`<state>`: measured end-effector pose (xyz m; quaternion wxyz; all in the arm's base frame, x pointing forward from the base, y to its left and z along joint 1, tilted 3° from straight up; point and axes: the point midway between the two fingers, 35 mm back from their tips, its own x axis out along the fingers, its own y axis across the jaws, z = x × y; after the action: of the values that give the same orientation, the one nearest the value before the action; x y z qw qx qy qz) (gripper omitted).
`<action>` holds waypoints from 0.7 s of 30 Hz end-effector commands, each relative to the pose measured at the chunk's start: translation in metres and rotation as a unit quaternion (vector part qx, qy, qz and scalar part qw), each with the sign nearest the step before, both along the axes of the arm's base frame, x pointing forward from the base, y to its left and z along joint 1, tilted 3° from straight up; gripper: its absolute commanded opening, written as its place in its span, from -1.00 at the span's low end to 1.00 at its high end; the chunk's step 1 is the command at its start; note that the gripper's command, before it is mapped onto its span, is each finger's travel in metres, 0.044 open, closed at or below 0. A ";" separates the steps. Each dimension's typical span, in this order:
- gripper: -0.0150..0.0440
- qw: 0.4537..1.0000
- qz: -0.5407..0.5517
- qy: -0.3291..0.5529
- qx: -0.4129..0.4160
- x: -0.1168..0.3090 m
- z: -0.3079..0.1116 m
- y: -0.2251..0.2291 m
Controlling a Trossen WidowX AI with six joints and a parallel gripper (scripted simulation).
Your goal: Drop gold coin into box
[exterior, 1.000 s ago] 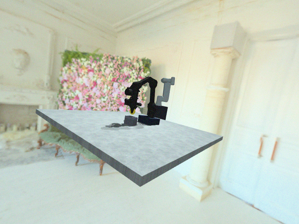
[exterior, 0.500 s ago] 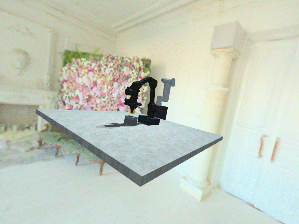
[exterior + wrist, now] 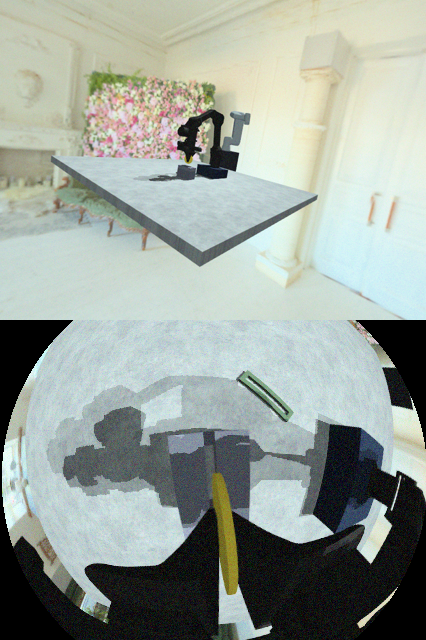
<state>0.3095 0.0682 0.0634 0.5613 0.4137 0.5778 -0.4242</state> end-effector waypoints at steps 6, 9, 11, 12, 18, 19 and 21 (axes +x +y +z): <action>-0.49 1.000 0.003 0.002 0.000 -0.001 -0.005 -0.001; -0.49 1.000 0.003 0.002 0.000 -0.001 -0.006 -0.001; -0.49 1.000 0.003 0.002 0.000 -0.001 -0.007 -0.001; -0.49 1.000 0.003 0.002 0.000 -0.001 -0.007 -0.001; -0.49 1.000 0.003 0.002 0.000 -0.001 -0.010 0.000; -0.49 1.000 0.003 0.002 0.000 -0.001 -0.010 0.000; -0.49 1.000 0.003 0.002 0.000 -0.001 -0.011 0.000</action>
<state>0.3090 0.0678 0.0544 0.5615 0.4129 0.5785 -0.4237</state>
